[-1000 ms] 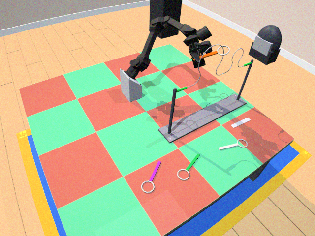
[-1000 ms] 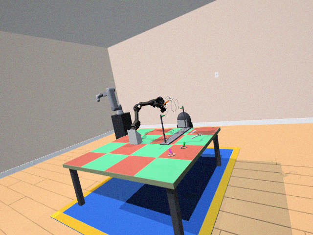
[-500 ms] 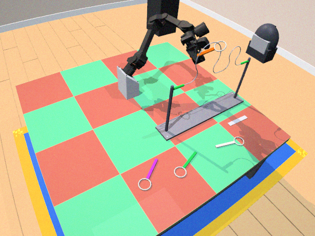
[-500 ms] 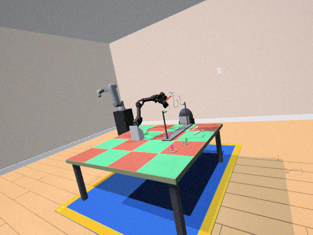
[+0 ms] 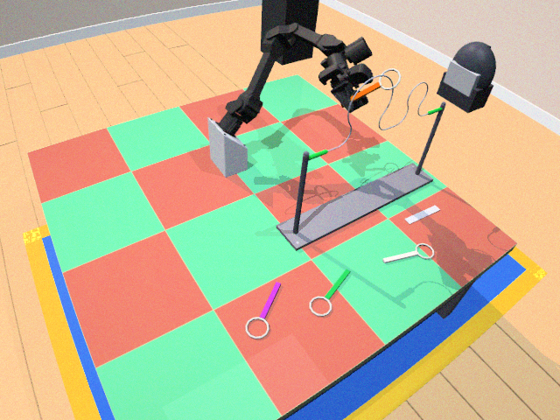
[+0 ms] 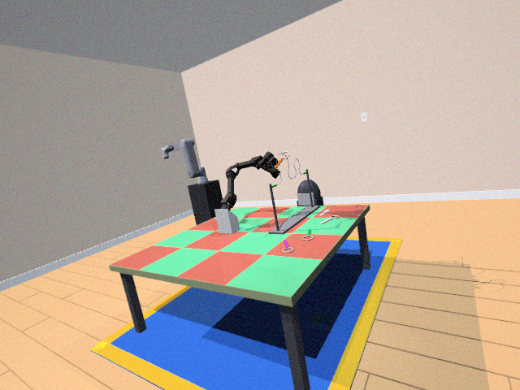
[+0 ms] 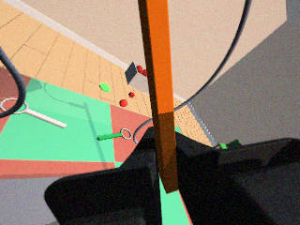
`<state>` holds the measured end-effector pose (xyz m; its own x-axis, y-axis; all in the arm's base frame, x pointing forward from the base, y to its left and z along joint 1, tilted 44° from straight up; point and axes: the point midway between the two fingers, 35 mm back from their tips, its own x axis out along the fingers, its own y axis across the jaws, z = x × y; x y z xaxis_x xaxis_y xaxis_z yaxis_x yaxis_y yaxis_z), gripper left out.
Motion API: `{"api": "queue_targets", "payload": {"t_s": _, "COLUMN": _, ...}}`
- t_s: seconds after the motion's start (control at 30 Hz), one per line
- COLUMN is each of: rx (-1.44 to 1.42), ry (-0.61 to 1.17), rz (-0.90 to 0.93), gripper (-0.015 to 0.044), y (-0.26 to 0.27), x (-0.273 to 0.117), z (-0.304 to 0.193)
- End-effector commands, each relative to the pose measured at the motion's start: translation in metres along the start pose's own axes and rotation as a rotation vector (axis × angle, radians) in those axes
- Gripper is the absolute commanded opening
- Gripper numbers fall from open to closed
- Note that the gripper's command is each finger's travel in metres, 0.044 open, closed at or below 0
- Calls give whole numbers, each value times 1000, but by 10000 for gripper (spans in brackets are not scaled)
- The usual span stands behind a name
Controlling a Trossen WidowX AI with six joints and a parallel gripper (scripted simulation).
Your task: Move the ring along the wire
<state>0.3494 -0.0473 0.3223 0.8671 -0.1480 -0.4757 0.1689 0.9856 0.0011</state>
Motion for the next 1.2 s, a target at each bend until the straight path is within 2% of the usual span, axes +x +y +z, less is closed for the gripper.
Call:
{"api": "queue_targets", "payload": {"t_s": 0.0, "rx": 44, "ry": 4, "rz": 24, "gripper": -150, "y": 2, "x": 0, "z": 1}}
{"api": "queue_targets", "payload": {"t_s": 1.17, "rx": 421, "ry": 52, "rz": 238, "gripper": -150, "y": 15, "x": -4, "z": 4}}
